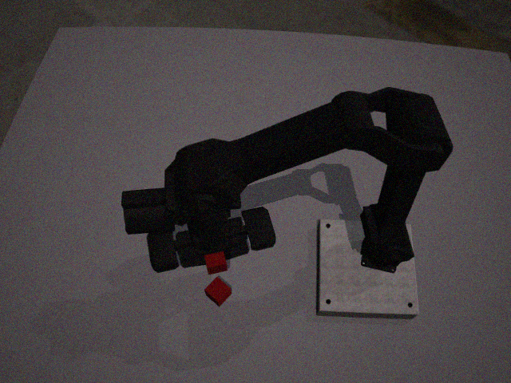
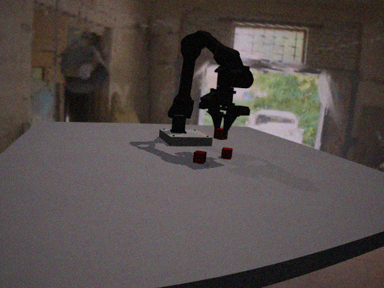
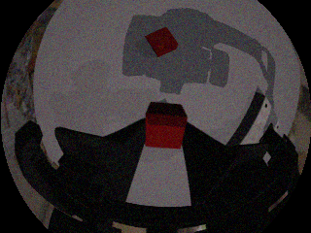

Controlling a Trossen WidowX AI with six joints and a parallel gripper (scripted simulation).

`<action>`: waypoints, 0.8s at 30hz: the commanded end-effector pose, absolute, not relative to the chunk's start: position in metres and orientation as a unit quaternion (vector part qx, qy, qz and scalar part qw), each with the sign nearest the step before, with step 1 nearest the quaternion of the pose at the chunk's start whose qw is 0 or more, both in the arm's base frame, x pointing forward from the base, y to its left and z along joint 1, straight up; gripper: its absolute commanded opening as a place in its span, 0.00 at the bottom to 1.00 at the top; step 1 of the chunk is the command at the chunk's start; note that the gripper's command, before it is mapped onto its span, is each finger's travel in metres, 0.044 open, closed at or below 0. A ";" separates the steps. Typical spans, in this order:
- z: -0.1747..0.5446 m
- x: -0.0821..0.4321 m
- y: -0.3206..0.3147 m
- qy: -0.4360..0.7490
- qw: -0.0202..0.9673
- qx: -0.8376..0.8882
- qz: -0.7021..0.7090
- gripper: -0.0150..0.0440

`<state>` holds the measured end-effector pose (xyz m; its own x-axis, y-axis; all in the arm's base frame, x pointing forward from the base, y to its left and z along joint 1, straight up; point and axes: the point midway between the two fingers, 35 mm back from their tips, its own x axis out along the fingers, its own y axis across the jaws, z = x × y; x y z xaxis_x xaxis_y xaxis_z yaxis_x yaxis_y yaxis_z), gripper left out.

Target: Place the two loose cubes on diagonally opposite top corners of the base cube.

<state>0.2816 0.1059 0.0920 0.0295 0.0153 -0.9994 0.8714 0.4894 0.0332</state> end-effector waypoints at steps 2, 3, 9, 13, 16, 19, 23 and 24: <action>0.088 0.280 0.114 0.583 0.593 0.401 -0.384 0.43; 0.088 0.280 0.116 0.578 0.587 0.410 -0.392 0.43; 0.086 0.278 0.122 0.557 0.565 0.439 -0.421 0.43; 0.086 0.278 0.122 0.557 0.565 0.439 -0.421 0.43; 0.086 0.278 0.122 0.557 0.565 0.439 -0.421 0.43; 0.086 0.278 0.122 0.557 0.565 0.439 -0.421 0.43; 0.079 0.278 0.122 0.557 0.565 0.439 -0.421 0.43; 0.077 0.279 0.122 0.557 0.565 0.440 -0.421 0.43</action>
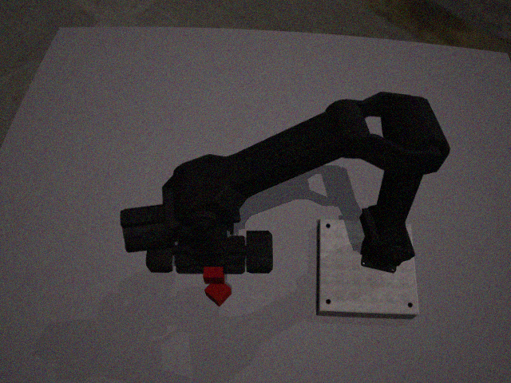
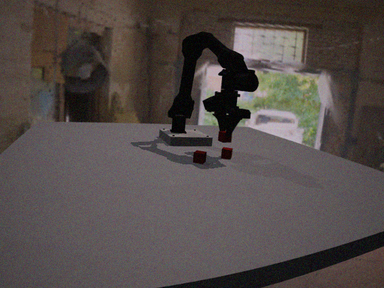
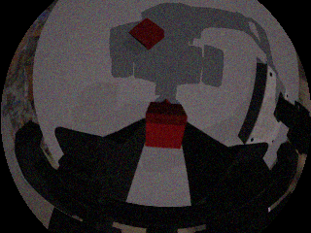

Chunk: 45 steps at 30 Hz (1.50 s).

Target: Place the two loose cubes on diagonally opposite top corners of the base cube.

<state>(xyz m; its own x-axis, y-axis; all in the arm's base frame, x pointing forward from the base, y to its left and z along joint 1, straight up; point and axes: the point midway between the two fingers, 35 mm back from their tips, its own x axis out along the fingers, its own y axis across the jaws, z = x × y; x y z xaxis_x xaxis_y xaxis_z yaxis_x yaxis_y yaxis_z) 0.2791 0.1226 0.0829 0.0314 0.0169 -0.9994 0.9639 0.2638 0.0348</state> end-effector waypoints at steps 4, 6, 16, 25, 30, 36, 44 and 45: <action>0.068 0.279 0.122 0.557 0.565 0.440 -0.422 0.43; 0.064 0.279 0.122 0.557 0.564 0.440 -0.422 0.43; 0.059 0.279 0.121 0.556 0.564 0.440 -0.422 0.43; 0.058 0.279 0.121 0.557 0.565 0.439 -0.421 0.43; 0.058 0.279 0.121 0.557 0.565 0.439 -0.421 0.43; 0.058 0.279 0.121 0.557 0.565 0.439 -0.421 0.57; 0.064 0.279 0.121 0.557 0.565 0.439 -0.421 0.60; 0.067 0.278 0.121 0.558 0.565 0.439 -0.421 0.60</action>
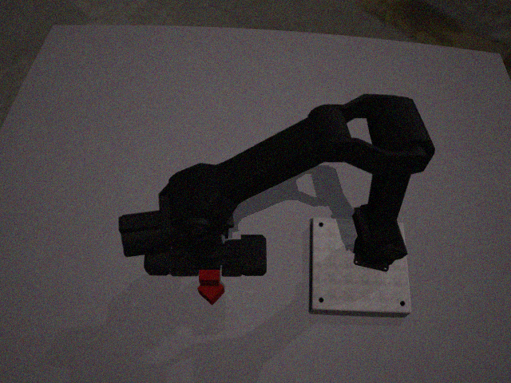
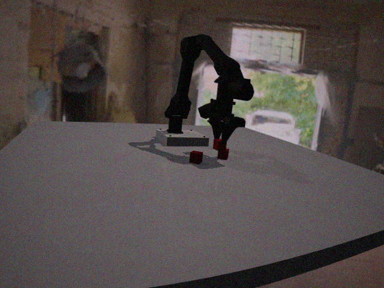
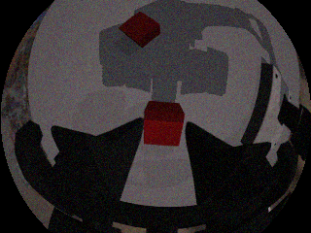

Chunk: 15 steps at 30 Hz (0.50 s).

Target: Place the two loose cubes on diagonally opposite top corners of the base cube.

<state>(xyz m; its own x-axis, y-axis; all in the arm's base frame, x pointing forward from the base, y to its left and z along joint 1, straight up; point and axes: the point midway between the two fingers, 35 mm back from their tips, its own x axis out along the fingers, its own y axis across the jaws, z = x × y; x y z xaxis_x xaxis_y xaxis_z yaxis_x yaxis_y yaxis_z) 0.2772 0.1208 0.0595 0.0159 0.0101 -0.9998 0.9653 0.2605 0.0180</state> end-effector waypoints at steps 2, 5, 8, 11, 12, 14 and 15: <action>0.068 0.278 0.121 0.558 0.565 0.439 -0.421 0.60; 0.071 0.278 0.121 0.558 0.565 0.439 -0.421 0.60; 0.074 0.278 0.121 0.558 0.565 0.439 -0.421 0.60; 0.076 0.278 0.121 0.558 0.565 0.439 -0.421 0.60; 0.077 0.278 0.121 0.558 0.565 0.439 -0.421 0.60; 0.079 0.278 0.121 0.558 0.565 0.439 -0.421 0.60; 0.080 0.278 0.121 0.558 0.565 0.439 -0.421 0.60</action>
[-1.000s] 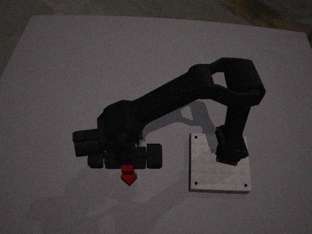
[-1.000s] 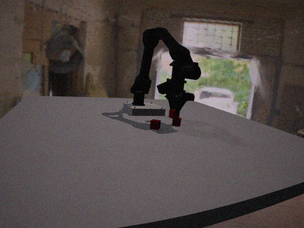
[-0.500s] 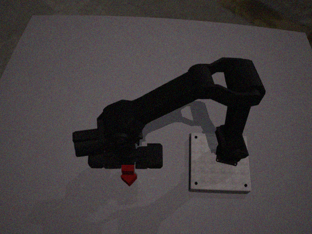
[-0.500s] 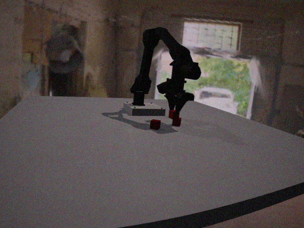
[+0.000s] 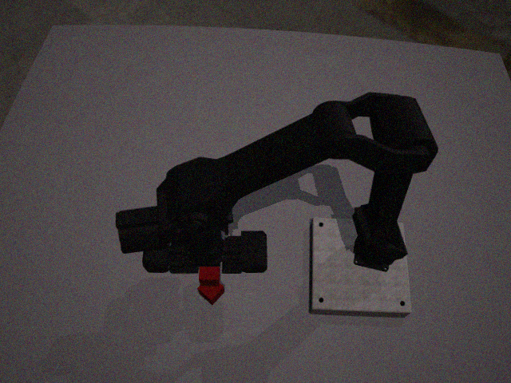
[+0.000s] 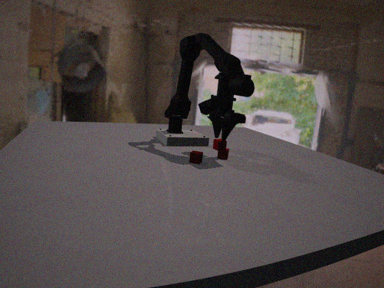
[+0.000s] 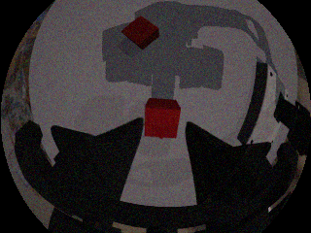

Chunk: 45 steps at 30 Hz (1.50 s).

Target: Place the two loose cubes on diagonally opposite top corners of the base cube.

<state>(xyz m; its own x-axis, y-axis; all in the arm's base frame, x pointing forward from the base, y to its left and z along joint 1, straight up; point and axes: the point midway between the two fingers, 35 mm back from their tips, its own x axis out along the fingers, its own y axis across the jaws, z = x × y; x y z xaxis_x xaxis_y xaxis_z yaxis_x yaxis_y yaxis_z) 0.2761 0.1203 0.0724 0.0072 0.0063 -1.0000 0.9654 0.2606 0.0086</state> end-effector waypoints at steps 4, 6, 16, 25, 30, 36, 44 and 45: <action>0.083 0.278 0.121 0.558 0.565 0.439 -0.421 0.60; 0.085 0.278 0.121 0.558 0.565 0.439 -0.421 0.60; 0.089 0.278 0.121 0.558 0.565 0.439 -0.421 0.60; 0.089 0.278 0.121 0.558 0.565 0.439 -0.421 0.60; 0.089 0.283 0.115 0.593 0.599 0.387 -0.374 0.70; 0.095 0.292 0.106 0.640 0.650 0.296 -0.284 0.70; 0.103 0.303 0.091 0.682 0.696 0.164 -0.155 0.70; 0.104 0.304 0.090 0.686 0.700 0.147 -0.138 0.70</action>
